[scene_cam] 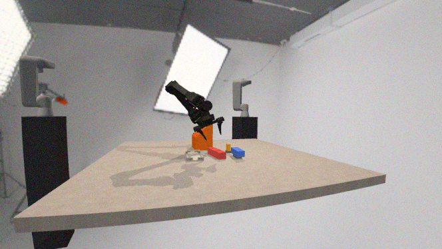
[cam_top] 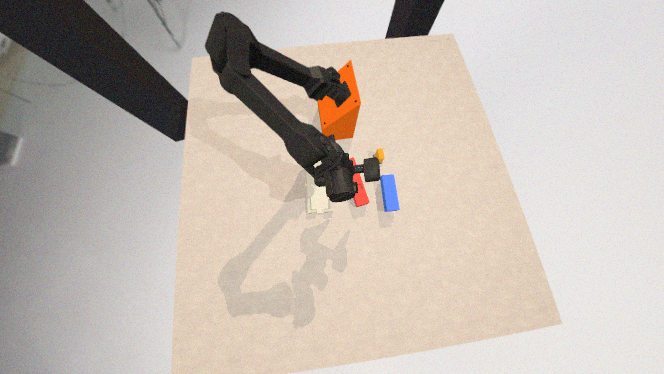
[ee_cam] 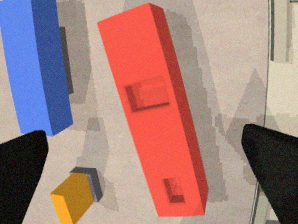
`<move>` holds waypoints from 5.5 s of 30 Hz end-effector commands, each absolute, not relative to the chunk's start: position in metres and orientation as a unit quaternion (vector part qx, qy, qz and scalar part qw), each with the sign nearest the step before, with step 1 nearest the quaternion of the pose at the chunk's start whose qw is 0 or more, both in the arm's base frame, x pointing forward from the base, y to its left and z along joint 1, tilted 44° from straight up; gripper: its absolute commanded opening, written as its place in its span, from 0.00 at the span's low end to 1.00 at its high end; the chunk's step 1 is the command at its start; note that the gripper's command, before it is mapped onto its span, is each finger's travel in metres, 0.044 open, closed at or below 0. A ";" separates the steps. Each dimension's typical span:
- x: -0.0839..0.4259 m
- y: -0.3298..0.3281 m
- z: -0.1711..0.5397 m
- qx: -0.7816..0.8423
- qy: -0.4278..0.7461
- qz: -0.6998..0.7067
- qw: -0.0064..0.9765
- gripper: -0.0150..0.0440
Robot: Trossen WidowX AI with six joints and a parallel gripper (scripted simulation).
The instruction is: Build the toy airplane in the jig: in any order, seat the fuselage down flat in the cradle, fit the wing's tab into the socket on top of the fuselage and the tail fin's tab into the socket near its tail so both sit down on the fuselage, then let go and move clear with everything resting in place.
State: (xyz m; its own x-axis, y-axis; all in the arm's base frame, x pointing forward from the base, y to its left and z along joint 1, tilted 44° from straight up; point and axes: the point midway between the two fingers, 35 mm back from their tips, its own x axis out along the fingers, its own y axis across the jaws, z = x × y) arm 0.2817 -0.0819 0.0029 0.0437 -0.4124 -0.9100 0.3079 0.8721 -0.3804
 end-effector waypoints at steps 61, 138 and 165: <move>0.254 -0.128 -0.099 -0.244 0.692 -0.280 0.619 1.00; 0.267 -0.071 0.004 -0.217 0.686 -0.291 0.630 0.25; 0.242 -0.147 0.029 -0.174 0.662 -0.340 0.645 0.25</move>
State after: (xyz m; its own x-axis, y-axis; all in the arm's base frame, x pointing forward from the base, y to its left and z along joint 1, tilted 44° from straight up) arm 0.2459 -0.1384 0.0250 -0.1092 -0.6626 -0.7410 0.1951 0.7167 -0.6696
